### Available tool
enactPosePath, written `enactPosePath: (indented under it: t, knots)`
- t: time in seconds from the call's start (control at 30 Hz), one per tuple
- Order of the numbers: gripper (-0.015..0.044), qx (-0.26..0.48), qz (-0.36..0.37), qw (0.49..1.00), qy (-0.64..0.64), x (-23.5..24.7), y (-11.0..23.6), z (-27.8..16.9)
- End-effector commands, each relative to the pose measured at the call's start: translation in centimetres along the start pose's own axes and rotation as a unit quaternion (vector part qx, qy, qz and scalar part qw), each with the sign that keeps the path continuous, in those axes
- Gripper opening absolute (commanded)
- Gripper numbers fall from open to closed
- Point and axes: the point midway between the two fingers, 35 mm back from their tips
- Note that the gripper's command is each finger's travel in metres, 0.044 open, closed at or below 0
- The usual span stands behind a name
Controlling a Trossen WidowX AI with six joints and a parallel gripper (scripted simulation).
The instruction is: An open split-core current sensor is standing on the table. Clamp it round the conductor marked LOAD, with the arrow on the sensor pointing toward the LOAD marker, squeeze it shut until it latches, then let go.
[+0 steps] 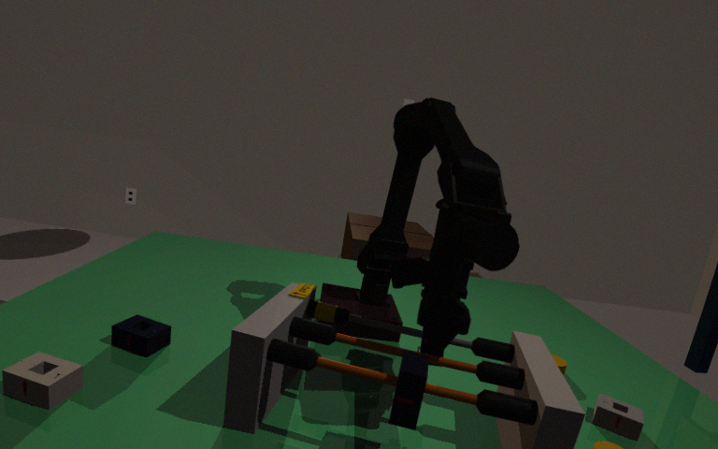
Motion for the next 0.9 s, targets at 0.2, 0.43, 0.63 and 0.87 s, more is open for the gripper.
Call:
enactPosePath:
  t: [0.2, 0.43, 0.63, 0.87]
  knots:
    - [0.0387, 0.000, 0.000, 1.000, 0.000, 0.00, 0.06, 0.01]
    - [0.0204, 0.000, 0.000, 1.000, 0.000, 0.00, 0.06, 0.01]
    - [0.0142, 0.000, 0.000, 1.000, 0.000, 0.00, 0.06, 0.01]
    - [0.0095, 0.000, 0.000, 1.000, 0.000, 0.00, 0.06, 0.01]
Point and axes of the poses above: the point midway between the two fingers, 35 mm back from their tips, its own y axis back along the fingers, its own x axis across the jaws, z = x × y, and after that the axes turned 6 degrees about -y, right-handed
